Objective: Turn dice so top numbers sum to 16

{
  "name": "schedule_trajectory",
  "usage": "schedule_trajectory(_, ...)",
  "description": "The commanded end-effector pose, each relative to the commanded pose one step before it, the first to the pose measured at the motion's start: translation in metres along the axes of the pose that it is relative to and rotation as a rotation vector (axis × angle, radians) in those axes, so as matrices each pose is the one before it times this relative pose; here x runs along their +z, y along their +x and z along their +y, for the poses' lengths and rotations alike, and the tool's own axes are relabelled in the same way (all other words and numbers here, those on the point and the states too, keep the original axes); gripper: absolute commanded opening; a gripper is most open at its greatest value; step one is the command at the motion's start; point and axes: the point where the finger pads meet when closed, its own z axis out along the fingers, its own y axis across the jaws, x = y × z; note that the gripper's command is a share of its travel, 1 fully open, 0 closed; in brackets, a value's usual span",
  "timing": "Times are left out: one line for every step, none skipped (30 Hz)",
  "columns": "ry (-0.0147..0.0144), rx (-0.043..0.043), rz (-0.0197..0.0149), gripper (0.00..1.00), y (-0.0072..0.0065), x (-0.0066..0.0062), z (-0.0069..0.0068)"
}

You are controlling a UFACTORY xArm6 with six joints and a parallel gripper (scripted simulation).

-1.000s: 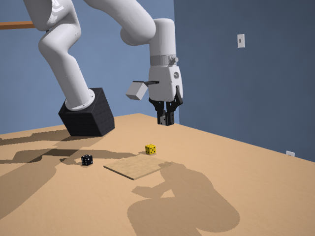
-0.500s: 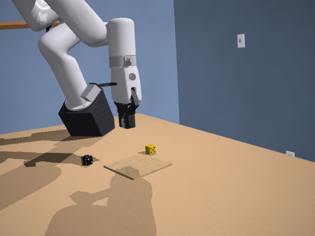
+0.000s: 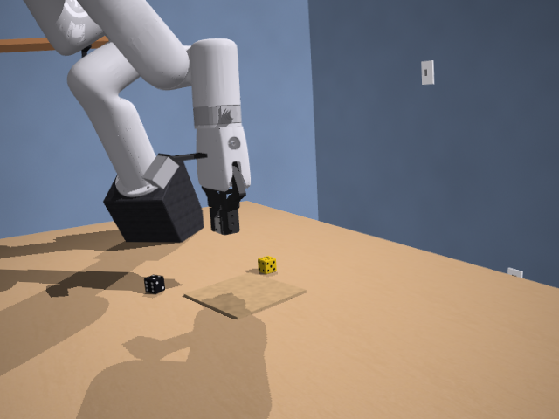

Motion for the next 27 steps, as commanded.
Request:
schedule_trajectory(0.00431, 0.00136, -0.00117, 0.21, -0.00020, 0.00430, -0.00178)
schedule_trajectory(-0.00003, -0.00001, -0.00004, 0.21, 0.00007, 0.00366, 0.00000)
schedule_trajectory(0.00003, 0.00001, 0.00004, 0.21, 0.00008, 0.00394, -0.00003)
schedule_trajectory(0.00001, 0.00000, 0.00002, 0.21, 0.00008, 0.00420, -0.00002)
schedule_trajectory(0.00000, 0.00000, 0.00001, 0.21, 0.00009, 0.00441, -0.00002)
schedule_trajectory(0.00000, 0.00000, 0.00000, 0.21, 0.00009, 0.00456, -0.00002)
schedule_trajectory(0.00000, 0.00000, 0.00000, 0.21, 0.00009, 0.00466, -0.00002)
schedule_trajectory(0.00000, 0.00000, 0.00000, 0.21, 0.00009, 0.00471, -0.00002)
schedule_trajectory(0.00000, 0.00000, 0.00000, 0.21, 0.00009, 0.00472, -0.00002)
schedule_trajectory(0.00000, 0.00000, 0.00000, 0.21, 0.00009, 0.00468, -0.00002)
schedule_trajectory(0.00000, 0.00000, 0.00000, 0.21, 0.00009, 0.00459, -0.00002)
schedule_trajectory(0.00000, 0.00000, 0.00000, 0.21, 0.00009, 0.00446, -0.00001)
schedule_trajectory(0.00000, 0.00000, -0.00001, 0.21, 0.00008, 0.00429, -0.00001)
schedule_trajectory(-0.00001, 0.00000, -0.00002, 0.21, 0.00008, 0.00408, -0.00001)
schedule_trajectory(-0.00002, 0.00000, -0.00003, 0.21, 0.00007, 0.00383, 0.00000)
schedule_trajectory(0.00000, 0.00000, 0.00000, 0.21, 0.00000, 0.00000, 0.00000)
schedule_trajectory(0.00000, 0.00000, 0.00000, 0.21, 0.00000, 0.00000, 0.00000)
schedule_trajectory(0.00002, 0.00000, 0.00003, 0.21, 0.00007, 0.00353, -0.00003)
schedule_trajectory(0.00000, 0.00000, 0.00001, 0.21, 0.00006, 0.00320, -0.00001)
schedule_trajectory(-0.00002, 0.00000, -0.00004, 0.21, 0.00005, 0.00285, 0.00001)
schedule_trajectory(0.00002, 0.00000, 0.00004, 0.21, 0.00005, 0.00247, -0.00003)
schedule_trajectory(-0.00002, 0.00000, -0.00003, 0.21, 0.00004, 0.00207, 0.00001)
schedule_trajectory(0.00001, 0.00000, 0.00003, 0.21, 0.00004, 0.00168, -0.00002)
schedule_trajectory(0.00000, 0.00000, 0.00000, 0.21, 0.00003, 0.00129, -0.00001)
schedule_trajectory(-0.00001, 0.00000, -0.00001, 0.21, 0.00002, 0.00092, 0.00000)
schedule_trajectory(-0.00001, 0.00000, -0.00001, 0.21, 0.00001, 0.00060, 0.00000)
schedule_trajectory(-0.00001, 0.00000, -0.00001, 0.21, 0.00001, 0.00033, 0.00000)
